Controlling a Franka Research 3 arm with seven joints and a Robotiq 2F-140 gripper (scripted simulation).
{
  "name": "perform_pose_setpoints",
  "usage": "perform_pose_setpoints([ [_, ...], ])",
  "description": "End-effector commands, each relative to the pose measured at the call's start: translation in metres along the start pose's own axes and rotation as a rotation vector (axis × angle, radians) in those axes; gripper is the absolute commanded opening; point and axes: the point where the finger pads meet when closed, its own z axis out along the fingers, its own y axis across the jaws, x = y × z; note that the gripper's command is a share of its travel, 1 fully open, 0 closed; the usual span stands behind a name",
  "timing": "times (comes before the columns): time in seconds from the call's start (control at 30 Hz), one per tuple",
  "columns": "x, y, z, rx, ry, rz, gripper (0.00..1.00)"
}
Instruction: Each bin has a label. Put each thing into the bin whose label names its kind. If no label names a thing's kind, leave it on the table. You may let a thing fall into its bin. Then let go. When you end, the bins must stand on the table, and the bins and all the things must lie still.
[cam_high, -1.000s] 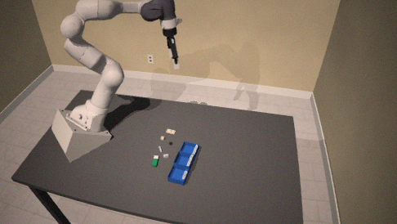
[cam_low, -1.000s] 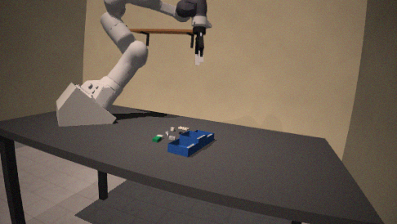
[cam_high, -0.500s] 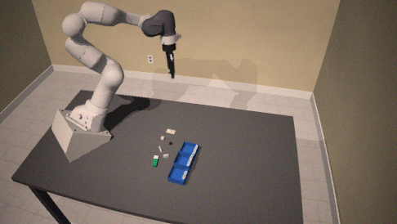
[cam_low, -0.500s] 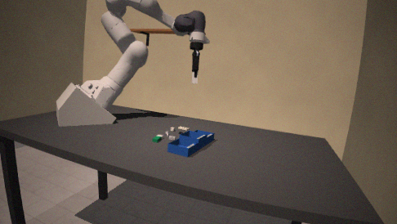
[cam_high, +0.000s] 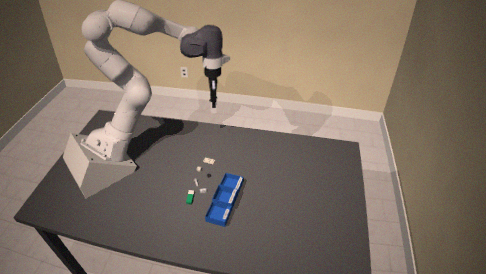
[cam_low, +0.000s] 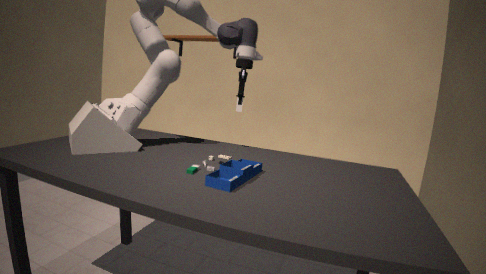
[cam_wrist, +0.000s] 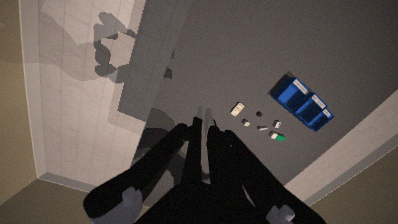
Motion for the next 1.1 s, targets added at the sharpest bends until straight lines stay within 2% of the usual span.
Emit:
perform_pose_setpoints([
  [0.0, 0.004, 0.017, 0.002, -0.001, -0.002, -0.033, 0.05],
  [0.03, 0.005, 0.025, 0.003, 0.019, -0.014, 0.011, 0.05],
  [0.1, 0.006, 0.042, 0.005, 0.022, -0.016, 0.018, 0.05],
  [0.17, 0.006, 0.042, 0.005, 0.022, -0.016, 0.018, 0.05],
  [0.23, 0.007, 0.057, 0.008, 0.022, -0.016, 0.018, 0.05],
  [0.27, 0.007, 0.057, 0.008, 0.022, -0.016, 0.018, 0.05],
  [0.3, 0.006, 0.065, 0.008, 0.038, -0.021, 0.065, 0.05],
  [0.43, 0.005, 0.098, 0.011, 0.041, -0.021, 0.074, 0.05],
  [0.5, 0.005, 0.100, 0.012, 0.041, -0.021, 0.074, 0.05],
  [0.53, 0.003, 0.108, 0.012, 0.053, -0.020, 0.122, 0.05],
  [0.67, -0.002, 0.141, 0.014, 0.056, -0.020, 0.133, 0.05],
  [0.73, -0.002, 0.141, 0.014, 0.056, -0.020, 0.133, 0.05],
  [0.8, -0.007, 0.157, 0.014, 0.065, -0.012, 0.195, 0.05],
  [0.93, -0.016, 0.189, 0.015, 0.065, -0.012, 0.195, 0.05],
  [1.0, -0.017, 0.190, 0.015, 0.065, -0.012, 0.195, 0.05],
  [1.07, -0.023, 0.205, 0.015, 0.068, 0.001, 0.259, 0.05],
])
